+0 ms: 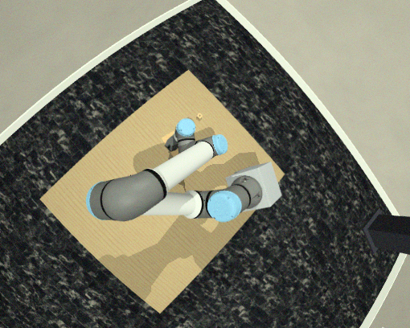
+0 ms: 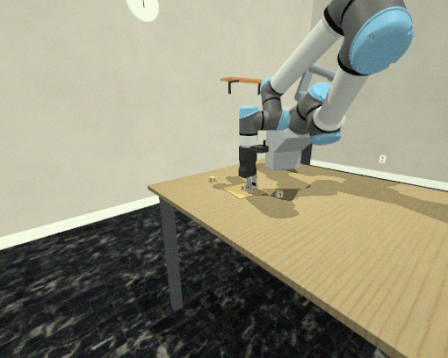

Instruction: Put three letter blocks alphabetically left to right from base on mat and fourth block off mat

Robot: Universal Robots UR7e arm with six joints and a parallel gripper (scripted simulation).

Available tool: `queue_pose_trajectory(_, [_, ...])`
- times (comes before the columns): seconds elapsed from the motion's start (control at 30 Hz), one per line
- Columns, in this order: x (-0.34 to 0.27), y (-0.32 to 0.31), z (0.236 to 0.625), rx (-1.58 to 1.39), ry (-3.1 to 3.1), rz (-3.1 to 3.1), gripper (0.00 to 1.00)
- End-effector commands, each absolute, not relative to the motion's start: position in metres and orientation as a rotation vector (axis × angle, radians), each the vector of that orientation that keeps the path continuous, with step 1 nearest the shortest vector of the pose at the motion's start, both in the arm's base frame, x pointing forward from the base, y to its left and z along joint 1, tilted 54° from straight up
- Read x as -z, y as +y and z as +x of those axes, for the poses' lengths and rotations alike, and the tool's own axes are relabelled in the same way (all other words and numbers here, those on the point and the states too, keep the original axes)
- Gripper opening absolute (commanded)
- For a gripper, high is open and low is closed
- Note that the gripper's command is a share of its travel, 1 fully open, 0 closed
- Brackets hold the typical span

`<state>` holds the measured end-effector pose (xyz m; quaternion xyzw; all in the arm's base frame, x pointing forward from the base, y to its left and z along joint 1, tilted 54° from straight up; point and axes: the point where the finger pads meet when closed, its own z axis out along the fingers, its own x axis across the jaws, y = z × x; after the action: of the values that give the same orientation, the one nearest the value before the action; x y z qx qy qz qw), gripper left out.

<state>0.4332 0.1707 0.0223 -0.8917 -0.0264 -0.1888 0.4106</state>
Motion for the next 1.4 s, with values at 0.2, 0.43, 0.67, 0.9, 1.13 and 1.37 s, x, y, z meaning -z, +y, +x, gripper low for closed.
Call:
queue_pose_trajectory(0.2, [-0.0216,0.1721,0.4341,0.474,-0.069,-2.244,0.49])
queue_pose_trajectory(0.43, [-0.0205,0.1735,0.4348,0.475,-0.069,-2.244,0.49])
queue_pose_trajectory(0.67, [-0.0199,0.1742,0.435,0.474,-0.069,-2.244,0.49])
queue_pose_trajectory(0.9, [-0.0201,0.1739,0.4352,0.476,-0.069,-2.244,0.49])
queue_pose_trajectory(1.13, [-0.0201,0.1739,0.4352,0.475,-0.069,-2.244,0.49])
queue_pose_trajectory(1.37, [-0.0201,0.1739,0.4352,0.475,-0.069,-2.244,0.49])
